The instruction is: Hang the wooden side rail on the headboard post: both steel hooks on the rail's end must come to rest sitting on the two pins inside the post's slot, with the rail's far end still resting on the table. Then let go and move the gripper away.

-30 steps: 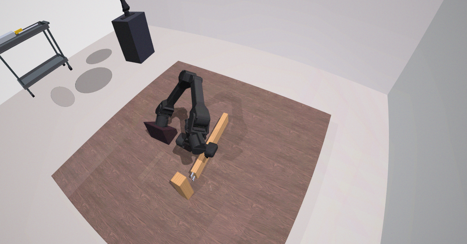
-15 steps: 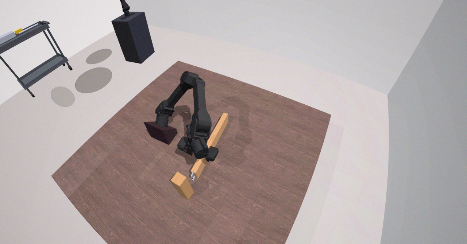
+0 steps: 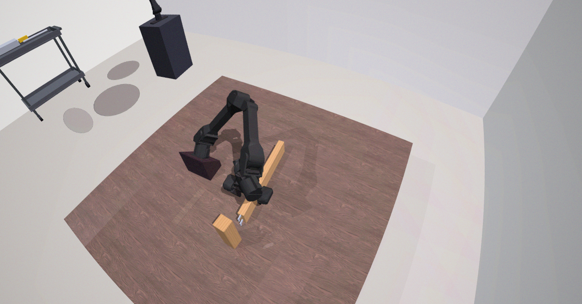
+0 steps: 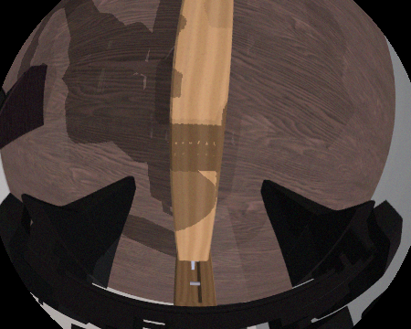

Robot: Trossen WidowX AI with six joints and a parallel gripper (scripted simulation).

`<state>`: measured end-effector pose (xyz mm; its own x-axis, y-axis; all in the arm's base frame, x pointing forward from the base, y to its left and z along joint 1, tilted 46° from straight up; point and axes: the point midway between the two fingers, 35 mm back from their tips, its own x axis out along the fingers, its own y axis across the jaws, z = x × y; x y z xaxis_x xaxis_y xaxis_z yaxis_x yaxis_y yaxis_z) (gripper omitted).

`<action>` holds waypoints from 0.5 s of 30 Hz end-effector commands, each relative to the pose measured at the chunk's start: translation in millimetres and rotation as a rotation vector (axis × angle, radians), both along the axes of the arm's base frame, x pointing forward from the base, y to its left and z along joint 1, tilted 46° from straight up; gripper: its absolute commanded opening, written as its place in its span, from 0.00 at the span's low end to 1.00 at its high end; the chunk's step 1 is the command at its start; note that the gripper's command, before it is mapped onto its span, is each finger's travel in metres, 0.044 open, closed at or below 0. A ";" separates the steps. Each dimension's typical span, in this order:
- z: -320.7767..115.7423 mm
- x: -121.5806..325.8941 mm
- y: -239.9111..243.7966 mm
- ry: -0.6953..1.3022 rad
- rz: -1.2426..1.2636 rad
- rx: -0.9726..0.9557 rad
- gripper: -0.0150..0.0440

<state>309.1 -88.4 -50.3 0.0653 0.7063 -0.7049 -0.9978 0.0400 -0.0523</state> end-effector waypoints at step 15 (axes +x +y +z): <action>-19.8 -0.3 22.4 0.006 -0.004 0.009 1.00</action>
<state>310.2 -70.9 -66.7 0.0658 0.7076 -0.7035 -0.9978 0.0401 -0.0529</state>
